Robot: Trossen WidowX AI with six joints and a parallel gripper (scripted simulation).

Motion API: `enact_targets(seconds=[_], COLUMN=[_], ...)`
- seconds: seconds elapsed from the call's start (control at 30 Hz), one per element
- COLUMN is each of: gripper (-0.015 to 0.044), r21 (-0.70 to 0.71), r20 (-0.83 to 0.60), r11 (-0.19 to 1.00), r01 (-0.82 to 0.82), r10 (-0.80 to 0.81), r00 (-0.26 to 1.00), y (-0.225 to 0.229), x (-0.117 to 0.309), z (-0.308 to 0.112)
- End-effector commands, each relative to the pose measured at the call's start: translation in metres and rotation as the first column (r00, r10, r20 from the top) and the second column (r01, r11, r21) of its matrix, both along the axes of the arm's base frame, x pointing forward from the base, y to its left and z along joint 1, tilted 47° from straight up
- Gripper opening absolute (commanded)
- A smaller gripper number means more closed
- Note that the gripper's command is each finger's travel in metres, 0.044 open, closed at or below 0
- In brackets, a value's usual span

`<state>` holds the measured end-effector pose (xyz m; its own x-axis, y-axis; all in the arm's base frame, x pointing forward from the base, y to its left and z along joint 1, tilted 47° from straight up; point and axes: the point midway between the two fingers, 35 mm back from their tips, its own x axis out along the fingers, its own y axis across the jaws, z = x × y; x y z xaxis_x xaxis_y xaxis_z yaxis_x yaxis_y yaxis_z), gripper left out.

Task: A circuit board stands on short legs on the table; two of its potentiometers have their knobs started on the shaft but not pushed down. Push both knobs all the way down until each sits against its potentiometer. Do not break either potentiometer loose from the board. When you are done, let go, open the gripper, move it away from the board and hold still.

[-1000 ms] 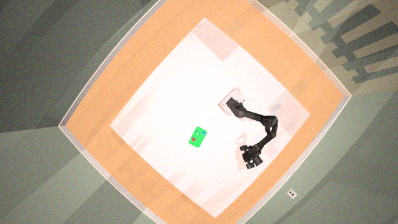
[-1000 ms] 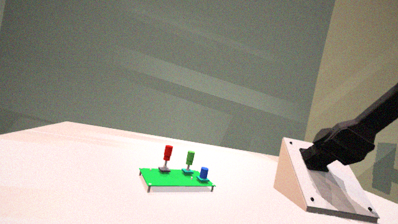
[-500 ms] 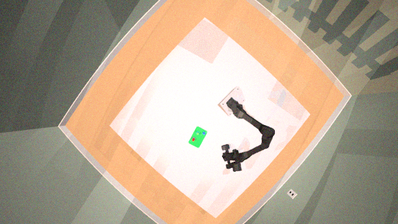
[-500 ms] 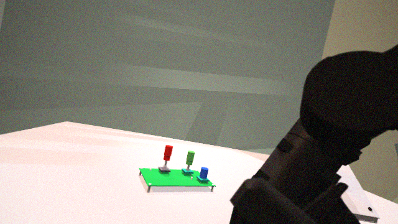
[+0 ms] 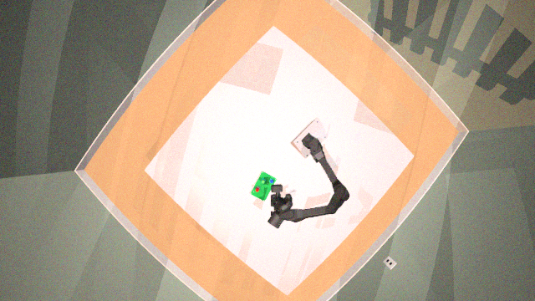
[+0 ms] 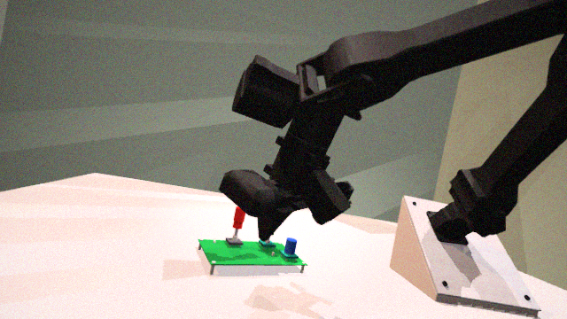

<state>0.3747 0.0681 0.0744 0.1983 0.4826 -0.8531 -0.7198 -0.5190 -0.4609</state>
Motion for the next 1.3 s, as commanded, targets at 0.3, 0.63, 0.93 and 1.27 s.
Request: enact_targets(seconds=[0.3,0.63,0.93,1.27], gripper=[0.0,0.0,0.0,0.0], r21=[0.286,0.291,0.291,0.292], r20=[-0.123,-0.122,-0.122,-0.122], r11=[0.957,0.955,0.955,0.955], r01=[-0.047,-0.046,-0.046,-0.046], r10=[0.085,0.085,0.085,0.085], r00=[0.989,0.989,0.989,0.989], y=[-0.118,-0.105,-0.103,-0.091], x=[-0.026,-0.025,-0.025,-0.024], z=[-0.038,-0.052,-0.053,-0.064])
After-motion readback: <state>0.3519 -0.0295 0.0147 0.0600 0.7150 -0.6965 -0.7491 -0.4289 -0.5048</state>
